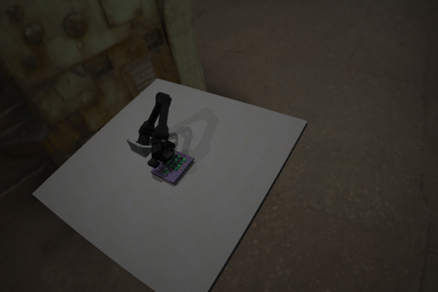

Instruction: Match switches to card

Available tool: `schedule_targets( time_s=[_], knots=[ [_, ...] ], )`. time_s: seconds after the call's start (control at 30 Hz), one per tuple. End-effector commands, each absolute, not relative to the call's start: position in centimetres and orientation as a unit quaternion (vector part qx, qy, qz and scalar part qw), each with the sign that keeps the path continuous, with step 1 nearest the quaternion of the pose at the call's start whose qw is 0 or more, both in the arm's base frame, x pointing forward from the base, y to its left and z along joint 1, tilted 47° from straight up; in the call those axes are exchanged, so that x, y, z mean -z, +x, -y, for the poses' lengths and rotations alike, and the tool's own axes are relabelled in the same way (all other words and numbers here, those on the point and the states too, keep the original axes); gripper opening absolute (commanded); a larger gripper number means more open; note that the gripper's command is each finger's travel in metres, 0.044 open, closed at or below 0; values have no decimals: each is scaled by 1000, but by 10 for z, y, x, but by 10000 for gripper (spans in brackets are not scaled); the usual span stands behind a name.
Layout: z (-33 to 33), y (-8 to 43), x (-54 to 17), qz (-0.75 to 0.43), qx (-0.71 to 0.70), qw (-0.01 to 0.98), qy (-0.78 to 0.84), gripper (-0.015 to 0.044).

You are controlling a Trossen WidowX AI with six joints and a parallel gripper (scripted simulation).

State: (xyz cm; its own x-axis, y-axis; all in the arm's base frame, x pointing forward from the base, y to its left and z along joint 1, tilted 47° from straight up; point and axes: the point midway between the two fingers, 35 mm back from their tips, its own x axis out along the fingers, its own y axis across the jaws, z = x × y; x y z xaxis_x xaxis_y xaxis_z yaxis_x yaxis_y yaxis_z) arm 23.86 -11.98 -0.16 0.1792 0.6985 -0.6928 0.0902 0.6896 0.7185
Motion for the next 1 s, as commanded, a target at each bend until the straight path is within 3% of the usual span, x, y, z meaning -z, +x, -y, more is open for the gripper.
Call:
schedule_targets(
  time_s=[0.0, 0.97],
  knots=[
    [119, 239, 2, -602, -218, 694, 330, 0],
    [117, 240, 5, -602, -218, 694, 330, 0]
  ],
)
